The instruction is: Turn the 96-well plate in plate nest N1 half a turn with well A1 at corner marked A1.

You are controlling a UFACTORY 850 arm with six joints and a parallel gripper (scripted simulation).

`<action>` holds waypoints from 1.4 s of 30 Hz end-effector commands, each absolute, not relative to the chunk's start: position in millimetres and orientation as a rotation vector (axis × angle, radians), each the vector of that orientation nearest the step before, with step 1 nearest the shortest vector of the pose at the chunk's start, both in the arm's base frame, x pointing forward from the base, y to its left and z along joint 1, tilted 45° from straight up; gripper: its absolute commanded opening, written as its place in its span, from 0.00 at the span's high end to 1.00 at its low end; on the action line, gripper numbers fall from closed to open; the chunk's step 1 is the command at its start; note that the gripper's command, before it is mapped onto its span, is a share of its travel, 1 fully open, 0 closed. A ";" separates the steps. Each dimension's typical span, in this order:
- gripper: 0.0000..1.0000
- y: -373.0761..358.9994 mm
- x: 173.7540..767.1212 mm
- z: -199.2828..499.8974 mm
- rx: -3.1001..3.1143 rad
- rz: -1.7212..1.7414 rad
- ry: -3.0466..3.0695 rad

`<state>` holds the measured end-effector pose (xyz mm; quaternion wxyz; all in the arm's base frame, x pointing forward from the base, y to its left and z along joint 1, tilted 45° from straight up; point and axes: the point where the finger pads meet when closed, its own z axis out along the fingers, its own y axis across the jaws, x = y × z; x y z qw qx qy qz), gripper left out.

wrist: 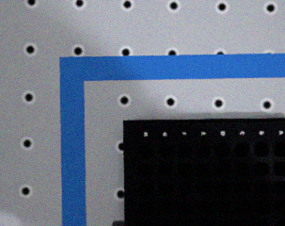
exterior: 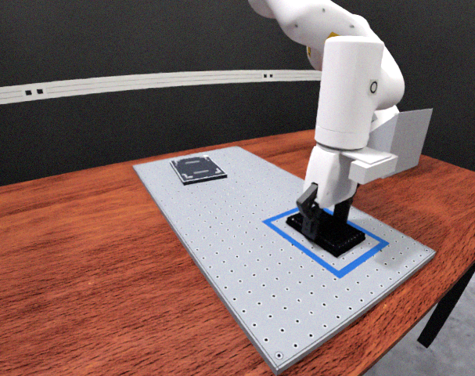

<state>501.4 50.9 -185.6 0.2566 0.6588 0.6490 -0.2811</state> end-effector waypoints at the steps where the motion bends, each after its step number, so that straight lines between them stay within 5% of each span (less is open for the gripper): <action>1: 1.00 51.1 502.3 -185.8 1.788 -0.760 1.761; 4: 1.00 51.0 502.3 -185.9 1.788 -0.760 1.761; 5: 0.00 50.5 502.3 -186.4 1.788 -0.760 1.761; 42: 0.00 52.3 502.4 -184.5 1.788 -0.760 1.761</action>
